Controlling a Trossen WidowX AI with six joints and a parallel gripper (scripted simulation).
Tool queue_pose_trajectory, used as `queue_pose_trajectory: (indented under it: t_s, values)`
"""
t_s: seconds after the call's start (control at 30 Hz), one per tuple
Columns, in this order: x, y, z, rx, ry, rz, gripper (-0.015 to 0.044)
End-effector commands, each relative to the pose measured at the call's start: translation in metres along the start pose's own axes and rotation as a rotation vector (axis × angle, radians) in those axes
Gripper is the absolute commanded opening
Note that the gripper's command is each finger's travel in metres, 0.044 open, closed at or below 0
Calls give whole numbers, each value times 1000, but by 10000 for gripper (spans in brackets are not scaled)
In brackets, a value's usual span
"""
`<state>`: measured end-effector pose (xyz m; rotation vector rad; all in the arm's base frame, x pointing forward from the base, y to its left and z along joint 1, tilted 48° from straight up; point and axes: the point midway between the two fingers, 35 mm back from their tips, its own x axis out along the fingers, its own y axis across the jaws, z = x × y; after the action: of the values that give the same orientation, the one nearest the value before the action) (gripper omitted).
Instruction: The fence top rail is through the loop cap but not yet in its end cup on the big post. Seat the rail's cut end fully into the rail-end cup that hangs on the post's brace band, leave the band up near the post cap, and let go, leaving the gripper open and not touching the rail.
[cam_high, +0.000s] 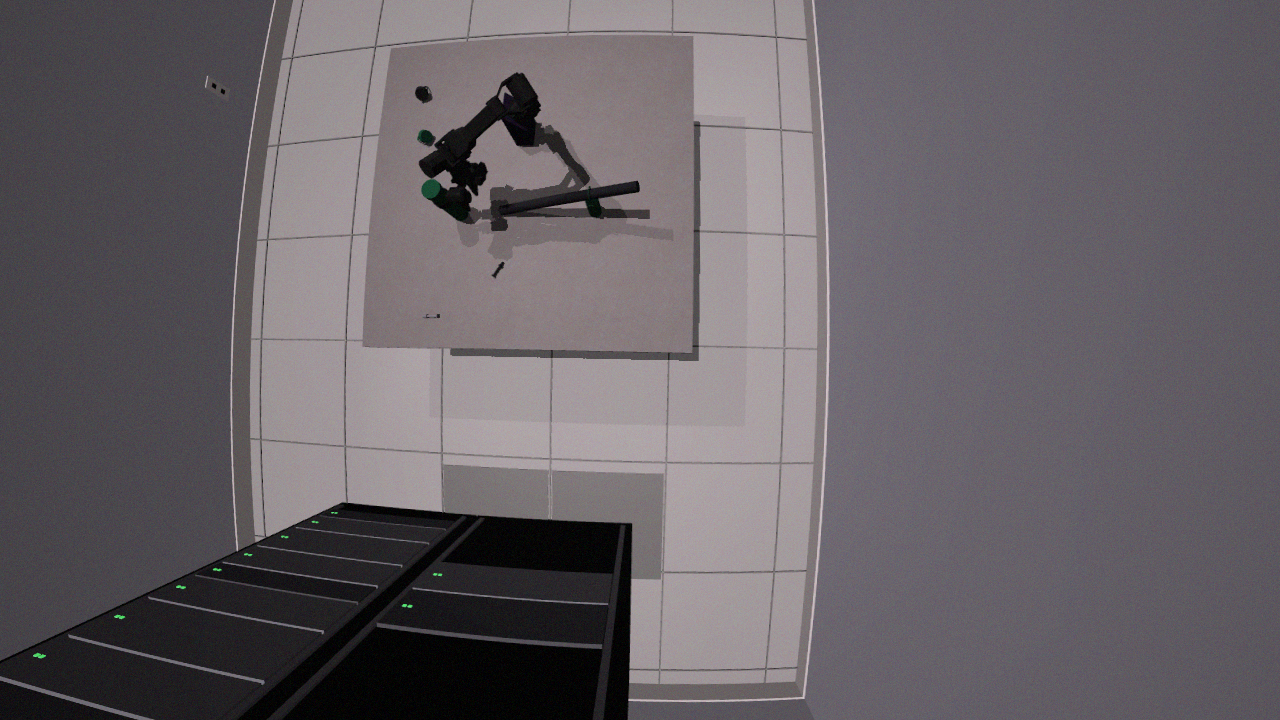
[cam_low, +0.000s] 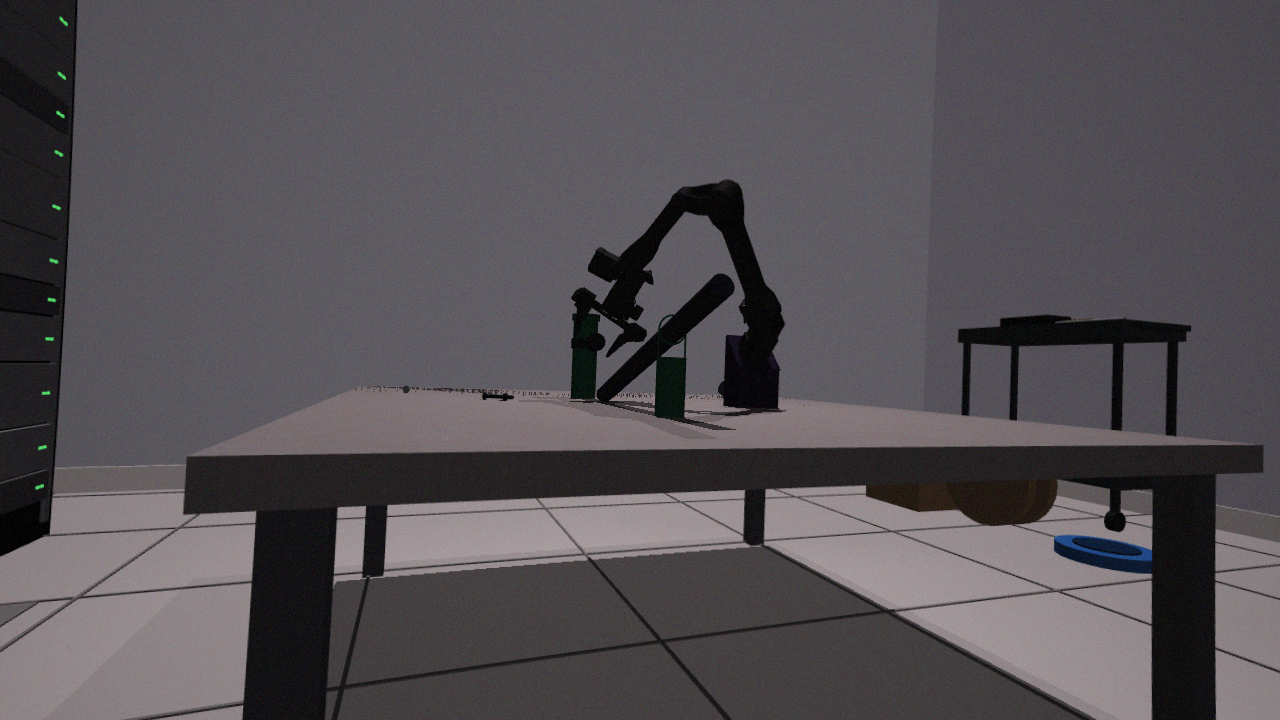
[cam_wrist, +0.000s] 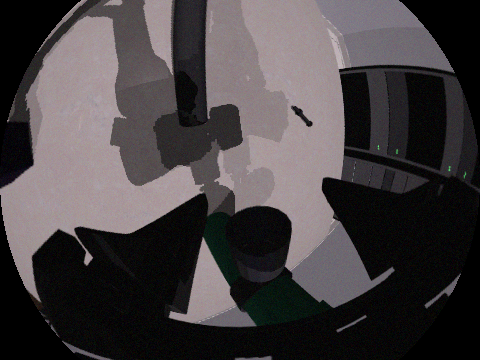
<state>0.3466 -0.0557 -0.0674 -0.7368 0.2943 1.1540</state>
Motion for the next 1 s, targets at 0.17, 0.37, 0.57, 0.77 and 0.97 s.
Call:
queue_pose_trajectory:
  t_s: [0.17, 0.37, 0.57, 0.77, 0.97]
  values:
    - [-18, -10, 20, 2, 5, -4, 440]
    - [-40, -24, 47, 439, 0, -3, 440]
    - [-75, -37, 92, 1032, -1, -2, 440]
    - [-104, -40, 136, 1554, -2, 0, 440]
    - [-105, -40, 137, 1570, -2, 0, 440]
